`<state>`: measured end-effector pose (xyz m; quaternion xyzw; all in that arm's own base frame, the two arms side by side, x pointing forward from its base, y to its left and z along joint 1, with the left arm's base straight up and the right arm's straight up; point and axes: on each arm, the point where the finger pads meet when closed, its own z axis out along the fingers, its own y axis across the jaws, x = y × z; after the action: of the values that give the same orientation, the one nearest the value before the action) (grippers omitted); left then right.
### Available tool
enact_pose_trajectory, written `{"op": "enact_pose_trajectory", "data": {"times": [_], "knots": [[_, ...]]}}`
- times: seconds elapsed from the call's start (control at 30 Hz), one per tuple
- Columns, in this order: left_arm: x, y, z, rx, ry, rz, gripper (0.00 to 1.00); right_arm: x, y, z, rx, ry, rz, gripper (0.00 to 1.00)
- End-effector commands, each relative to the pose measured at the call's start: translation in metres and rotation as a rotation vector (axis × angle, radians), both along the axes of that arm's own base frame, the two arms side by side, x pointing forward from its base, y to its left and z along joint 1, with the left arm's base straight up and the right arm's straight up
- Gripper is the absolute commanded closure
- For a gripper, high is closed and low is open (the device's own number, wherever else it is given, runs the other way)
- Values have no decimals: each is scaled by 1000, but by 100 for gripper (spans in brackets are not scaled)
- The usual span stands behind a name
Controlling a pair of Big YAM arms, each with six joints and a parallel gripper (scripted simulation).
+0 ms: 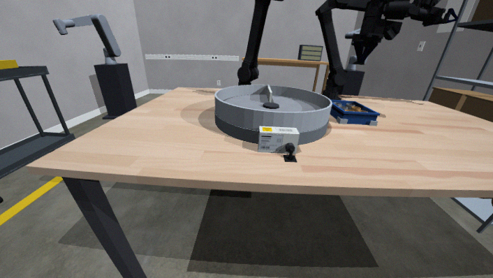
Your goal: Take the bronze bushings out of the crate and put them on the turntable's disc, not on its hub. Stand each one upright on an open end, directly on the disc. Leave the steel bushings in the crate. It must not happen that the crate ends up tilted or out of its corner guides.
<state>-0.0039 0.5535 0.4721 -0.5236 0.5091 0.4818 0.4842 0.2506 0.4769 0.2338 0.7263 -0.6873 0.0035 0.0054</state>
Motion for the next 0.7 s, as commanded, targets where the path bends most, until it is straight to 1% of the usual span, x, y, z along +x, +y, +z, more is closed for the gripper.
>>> {"op": "enact_pose_trajectory", "data": {"times": [0.0, 0.6, 0.63, 0.67], "knots": [[-5, -9, 28, 67, 17, 4, 0, 10, 13, 32, 71, -31, 2, 89], [-5, -9, 28, 67, 17, 4, 0, 10, 13, 32, 71, -31, 2, 89], [-5, -9, 28, 67, 17, 4, 0, 10, 13, 32, 71, -31, 2, 82], [-5, -9, 28, 67, 17, 4, 0, 10, 13, 32, 71, -31, 2, 82]]}}
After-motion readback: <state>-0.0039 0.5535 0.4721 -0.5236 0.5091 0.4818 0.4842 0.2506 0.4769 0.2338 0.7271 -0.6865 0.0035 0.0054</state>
